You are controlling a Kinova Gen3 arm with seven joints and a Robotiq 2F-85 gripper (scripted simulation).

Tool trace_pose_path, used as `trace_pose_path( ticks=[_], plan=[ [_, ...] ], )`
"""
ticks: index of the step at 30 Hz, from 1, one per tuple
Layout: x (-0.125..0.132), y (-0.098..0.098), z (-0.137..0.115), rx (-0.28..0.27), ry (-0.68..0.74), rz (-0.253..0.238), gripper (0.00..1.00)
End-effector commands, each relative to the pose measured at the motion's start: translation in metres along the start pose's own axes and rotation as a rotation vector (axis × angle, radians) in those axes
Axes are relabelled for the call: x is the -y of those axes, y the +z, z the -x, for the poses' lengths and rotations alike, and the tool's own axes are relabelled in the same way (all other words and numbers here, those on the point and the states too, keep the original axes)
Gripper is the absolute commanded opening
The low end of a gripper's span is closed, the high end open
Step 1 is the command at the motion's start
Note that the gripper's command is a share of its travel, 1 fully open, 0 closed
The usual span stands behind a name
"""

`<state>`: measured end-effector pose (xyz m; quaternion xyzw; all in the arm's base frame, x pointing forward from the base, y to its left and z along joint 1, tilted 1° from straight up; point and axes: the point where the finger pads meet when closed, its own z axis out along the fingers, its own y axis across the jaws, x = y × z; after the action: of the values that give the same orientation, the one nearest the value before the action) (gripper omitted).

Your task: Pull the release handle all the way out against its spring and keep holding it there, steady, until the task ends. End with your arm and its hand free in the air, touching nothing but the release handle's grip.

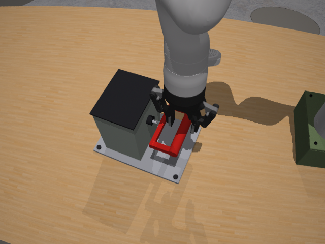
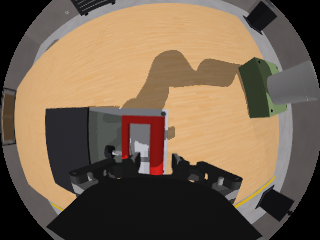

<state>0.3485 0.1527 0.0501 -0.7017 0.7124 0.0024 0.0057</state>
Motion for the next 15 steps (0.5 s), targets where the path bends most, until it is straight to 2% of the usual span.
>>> trace_pose_path(
  ticks=[1, 15],
  plan=[
    [-0.001, 0.002, 0.000, -0.001, -0.001, 0.002, 0.49],
    [-0.001, 0.016, 0.000, -0.001, -0.001, 0.002, 0.49]
  ],
)
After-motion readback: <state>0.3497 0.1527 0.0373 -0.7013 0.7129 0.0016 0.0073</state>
